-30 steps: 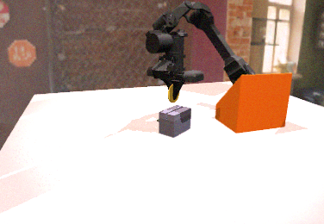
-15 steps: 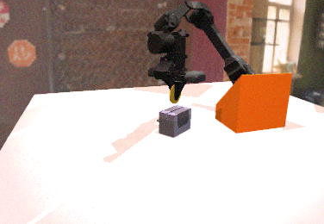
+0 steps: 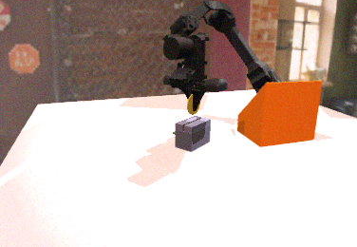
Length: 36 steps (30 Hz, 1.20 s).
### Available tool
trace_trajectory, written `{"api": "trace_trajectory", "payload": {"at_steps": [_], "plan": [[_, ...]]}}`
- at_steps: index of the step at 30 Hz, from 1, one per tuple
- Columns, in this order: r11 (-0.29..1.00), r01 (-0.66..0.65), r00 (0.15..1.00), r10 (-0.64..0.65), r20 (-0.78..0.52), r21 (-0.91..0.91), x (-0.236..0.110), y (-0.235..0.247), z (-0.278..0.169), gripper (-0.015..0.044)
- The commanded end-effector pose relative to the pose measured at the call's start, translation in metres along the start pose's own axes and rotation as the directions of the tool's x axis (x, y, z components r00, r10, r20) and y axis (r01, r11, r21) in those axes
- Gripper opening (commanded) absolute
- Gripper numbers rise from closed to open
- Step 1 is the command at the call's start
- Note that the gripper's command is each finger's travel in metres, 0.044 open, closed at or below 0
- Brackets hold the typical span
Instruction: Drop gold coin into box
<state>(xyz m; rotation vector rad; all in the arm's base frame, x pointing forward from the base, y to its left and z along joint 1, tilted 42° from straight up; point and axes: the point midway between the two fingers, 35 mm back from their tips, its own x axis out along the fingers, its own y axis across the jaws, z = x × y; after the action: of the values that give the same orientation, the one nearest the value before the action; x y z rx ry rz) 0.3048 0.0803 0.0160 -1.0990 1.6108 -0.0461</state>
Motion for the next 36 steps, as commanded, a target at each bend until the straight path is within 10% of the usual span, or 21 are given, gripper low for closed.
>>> {"api": "trace_trajectory", "payload": {"at_steps": [1,36], "plan": [[1.000,-0.002,1.000,0.002,0.001,0.004,0.000,0.000,0.001,0.0000],[1.000,0.000,1.000,0.000,0.000,-0.009,0.013,0.001,0.000,0.0000]]}}
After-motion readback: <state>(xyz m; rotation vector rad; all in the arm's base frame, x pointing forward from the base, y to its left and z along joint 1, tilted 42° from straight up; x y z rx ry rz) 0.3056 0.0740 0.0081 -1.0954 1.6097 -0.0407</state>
